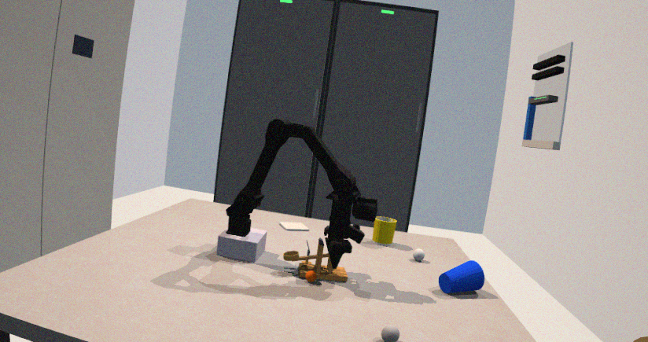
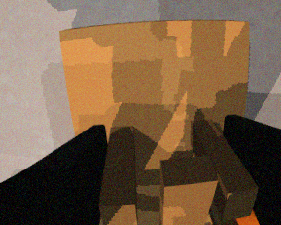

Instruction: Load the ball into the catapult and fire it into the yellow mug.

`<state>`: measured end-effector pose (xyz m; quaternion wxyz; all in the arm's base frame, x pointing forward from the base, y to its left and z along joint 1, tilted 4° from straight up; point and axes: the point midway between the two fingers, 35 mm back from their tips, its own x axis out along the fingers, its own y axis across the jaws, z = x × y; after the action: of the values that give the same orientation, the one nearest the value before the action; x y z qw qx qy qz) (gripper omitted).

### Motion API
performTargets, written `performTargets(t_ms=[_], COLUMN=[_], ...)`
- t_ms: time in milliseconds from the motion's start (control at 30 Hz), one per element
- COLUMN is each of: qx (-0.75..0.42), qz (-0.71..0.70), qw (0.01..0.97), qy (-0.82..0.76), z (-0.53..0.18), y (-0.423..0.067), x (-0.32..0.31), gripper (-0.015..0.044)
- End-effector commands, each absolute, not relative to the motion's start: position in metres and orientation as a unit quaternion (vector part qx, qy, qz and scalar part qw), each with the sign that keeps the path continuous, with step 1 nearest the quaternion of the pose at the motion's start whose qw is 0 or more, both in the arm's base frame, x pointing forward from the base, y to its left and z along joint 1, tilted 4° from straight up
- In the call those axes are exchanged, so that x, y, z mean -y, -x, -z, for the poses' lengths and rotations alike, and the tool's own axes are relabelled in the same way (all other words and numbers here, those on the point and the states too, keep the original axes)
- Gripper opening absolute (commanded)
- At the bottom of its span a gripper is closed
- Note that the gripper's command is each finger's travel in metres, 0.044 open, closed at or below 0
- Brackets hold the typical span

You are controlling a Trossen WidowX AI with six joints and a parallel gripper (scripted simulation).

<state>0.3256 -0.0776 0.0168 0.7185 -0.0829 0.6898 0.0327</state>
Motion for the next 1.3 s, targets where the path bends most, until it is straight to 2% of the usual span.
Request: performTargets(t_ms=[0, 167, 300, 333, 500, 767, 1033, 1267], qx=[-0.689, -0.689, -0.690, -0.690, -0.689, -0.681, -0.667, -0.664], qz=[-0.032, -0.032, -0.033, -0.033, -0.040, -0.121, -0.194, -0.207], qw=[0.719, 0.719, 0.719, 0.719, 0.718, 0.704, 0.682, 0.677], qy=[0.083, 0.083, 0.083, 0.083, 0.089, 0.160, 0.229, 0.241], z=[-0.017, -0.017, -0.056, -0.064, -0.066, -0.058, -0.049, -0.046], y=[-0.326, -0.326, -0.325, -0.324, -0.327, -0.334, -0.294, -0.279], x=[0.078, 0.078, 0.075, 0.074, 0.064, -0.064, -0.188, -0.213], gripper=[0.0145, 0.0111, 0.0006, 0.0000, 0.0000, 0.0000, 0.0000, 0.0000])
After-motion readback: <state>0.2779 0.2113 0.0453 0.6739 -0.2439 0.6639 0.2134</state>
